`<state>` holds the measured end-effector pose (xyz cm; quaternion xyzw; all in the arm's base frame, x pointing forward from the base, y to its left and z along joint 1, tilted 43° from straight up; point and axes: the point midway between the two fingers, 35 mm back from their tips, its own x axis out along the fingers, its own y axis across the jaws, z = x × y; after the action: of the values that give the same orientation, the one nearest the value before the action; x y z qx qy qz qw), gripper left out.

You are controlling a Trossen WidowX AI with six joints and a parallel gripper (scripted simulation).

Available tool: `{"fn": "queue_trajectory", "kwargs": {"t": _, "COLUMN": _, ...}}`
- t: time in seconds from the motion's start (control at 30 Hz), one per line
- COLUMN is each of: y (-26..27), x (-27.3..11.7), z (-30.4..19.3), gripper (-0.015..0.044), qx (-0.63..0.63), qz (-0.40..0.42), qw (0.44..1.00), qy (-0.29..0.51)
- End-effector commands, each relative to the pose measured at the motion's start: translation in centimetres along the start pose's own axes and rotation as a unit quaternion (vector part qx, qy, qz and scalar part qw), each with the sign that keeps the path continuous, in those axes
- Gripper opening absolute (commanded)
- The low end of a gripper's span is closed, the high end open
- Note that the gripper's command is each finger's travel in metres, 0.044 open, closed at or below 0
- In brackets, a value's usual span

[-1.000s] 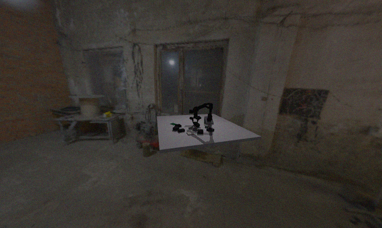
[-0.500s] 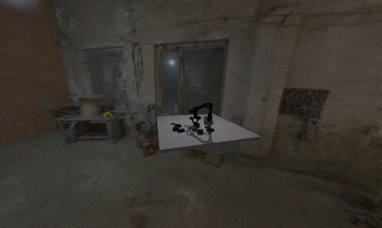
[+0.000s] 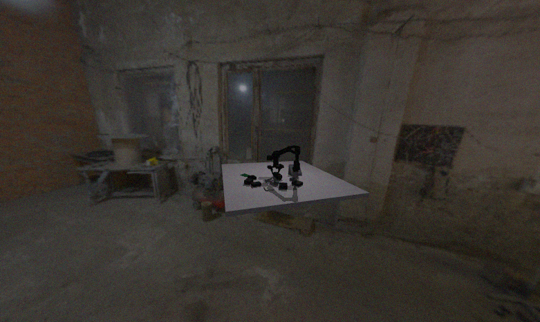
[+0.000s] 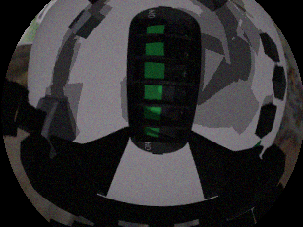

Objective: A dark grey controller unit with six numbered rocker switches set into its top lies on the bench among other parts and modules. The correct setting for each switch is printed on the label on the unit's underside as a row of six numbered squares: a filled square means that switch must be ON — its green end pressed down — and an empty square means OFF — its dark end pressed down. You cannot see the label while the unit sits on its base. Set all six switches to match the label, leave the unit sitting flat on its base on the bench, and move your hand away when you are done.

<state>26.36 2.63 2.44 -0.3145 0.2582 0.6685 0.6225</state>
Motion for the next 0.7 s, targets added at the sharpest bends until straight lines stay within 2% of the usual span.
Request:
{"fn": "queue_trajectory", "kwargs": {"t": 0.0, "y": -1.0, "x": -0.1, "z": 0.4, "gripper": 0.0, "qx": -0.006, "qz": -0.01, "qw": 1.0, "qy": -0.005}}
{"fn": "queue_trajectory", "kwargs": {"t": 0.67, "y": -2.7, "x": -0.2, "z": 0.9, "gripper": 0.0, "qx": -0.006, "qz": -0.01, "qw": 1.0, "qy": -0.005}}
